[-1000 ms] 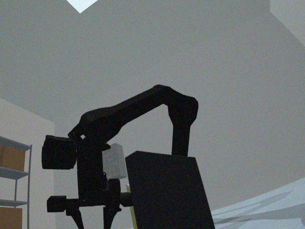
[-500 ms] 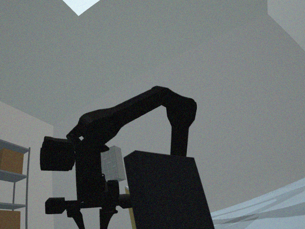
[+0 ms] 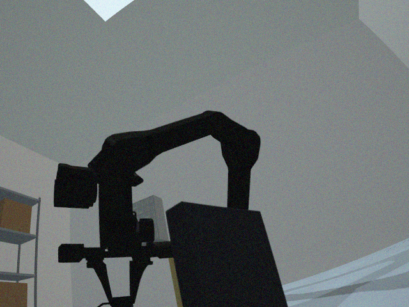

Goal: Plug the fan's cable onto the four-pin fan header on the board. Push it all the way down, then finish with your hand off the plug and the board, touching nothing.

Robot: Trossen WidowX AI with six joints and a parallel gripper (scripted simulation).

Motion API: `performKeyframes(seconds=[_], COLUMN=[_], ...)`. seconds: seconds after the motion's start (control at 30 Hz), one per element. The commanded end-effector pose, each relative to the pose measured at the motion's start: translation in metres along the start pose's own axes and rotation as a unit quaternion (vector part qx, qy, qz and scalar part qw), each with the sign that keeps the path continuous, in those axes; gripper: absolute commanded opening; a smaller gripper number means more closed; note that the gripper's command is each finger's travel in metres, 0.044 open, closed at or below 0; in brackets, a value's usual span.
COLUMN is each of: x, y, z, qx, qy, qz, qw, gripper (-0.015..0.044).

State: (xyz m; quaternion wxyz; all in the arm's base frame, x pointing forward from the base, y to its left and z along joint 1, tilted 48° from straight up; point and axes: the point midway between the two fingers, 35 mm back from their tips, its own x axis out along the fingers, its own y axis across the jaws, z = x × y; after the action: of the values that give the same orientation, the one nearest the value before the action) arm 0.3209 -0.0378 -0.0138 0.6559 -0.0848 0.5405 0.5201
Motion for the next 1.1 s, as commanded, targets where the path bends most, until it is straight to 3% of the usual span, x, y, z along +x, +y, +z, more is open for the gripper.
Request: performKeyframes(seconds=[0.0,0.5,1.07], x=[-0.012,-0.048,-0.048], y=[0.000,0.003,0.003], z=[-0.003,-0.013,-0.010], qx=[-0.002,0.010,0.293], qy=[0.002,0.000,-0.042], qz=[0.000,0.002,0.017], qw=[1.000,1.000,0.955], gripper=[0.0000,0.0000,0.0000])
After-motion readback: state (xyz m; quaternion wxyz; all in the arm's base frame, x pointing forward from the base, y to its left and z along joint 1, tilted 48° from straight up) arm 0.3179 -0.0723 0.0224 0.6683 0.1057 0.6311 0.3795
